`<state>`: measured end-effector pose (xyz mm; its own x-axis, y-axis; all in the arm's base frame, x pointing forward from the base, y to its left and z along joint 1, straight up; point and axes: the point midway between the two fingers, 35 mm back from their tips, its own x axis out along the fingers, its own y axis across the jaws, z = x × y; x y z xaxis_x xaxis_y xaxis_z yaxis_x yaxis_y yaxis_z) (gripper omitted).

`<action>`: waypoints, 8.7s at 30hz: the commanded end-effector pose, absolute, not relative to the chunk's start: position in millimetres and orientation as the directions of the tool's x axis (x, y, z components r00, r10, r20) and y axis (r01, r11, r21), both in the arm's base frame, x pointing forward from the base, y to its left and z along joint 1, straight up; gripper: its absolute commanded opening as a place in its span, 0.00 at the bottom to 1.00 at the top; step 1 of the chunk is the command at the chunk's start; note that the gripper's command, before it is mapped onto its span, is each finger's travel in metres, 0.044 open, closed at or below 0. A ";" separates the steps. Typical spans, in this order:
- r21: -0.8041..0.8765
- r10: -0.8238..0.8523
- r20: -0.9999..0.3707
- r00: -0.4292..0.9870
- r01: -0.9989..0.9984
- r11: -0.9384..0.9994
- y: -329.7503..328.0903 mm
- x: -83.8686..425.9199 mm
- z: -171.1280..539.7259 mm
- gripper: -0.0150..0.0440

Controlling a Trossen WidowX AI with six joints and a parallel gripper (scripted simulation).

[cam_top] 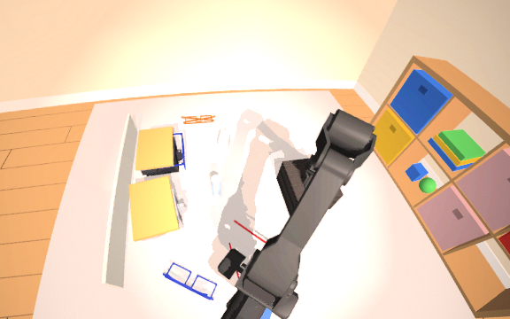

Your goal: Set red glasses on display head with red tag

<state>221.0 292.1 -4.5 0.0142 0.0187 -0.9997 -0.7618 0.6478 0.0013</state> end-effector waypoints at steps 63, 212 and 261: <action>0.003 0.019 -1.000 0.012 -0.761 0.649 278.6 185.9 -6.0 0.25; 0.004 -0.001 -1.000 0.025 0.182 0.983 58.6 332.7 15.6 0.25; 0.004 -0.001 -1.000 0.025 0.182 0.983 57.8 330.0 -43.8 0.25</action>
